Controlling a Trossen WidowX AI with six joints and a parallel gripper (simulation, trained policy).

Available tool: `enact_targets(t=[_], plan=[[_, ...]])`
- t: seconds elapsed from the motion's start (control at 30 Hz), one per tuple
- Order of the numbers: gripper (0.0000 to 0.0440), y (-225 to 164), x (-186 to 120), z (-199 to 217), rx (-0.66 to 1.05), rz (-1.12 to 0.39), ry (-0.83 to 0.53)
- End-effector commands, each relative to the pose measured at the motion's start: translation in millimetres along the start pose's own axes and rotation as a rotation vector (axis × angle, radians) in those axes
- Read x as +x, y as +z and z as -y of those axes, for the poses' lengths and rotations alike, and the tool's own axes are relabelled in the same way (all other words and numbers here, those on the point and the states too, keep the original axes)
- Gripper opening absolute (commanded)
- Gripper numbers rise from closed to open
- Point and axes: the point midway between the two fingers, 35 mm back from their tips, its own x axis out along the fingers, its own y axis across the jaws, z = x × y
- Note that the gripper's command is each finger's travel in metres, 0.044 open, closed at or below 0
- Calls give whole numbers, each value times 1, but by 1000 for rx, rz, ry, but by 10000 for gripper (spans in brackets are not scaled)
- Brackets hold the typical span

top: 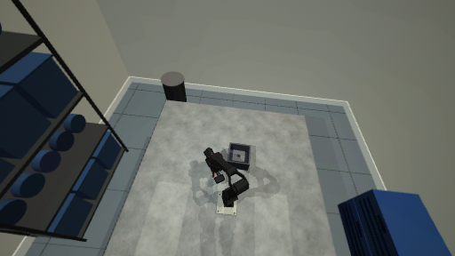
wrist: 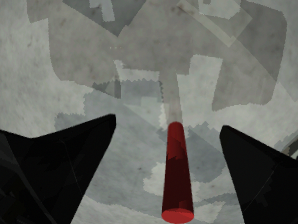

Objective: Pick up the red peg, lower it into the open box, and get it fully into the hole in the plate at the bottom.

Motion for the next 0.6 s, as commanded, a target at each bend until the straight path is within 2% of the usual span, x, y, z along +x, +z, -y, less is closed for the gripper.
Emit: enact_targets(t=[0.0, 0.37, 0.57], plan=[[287, -2, 6, 4, 17, -20, -12], [3, -5, 4, 7, 15, -102, -13], [0, 7, -10, 2, -23, -54, 30]])
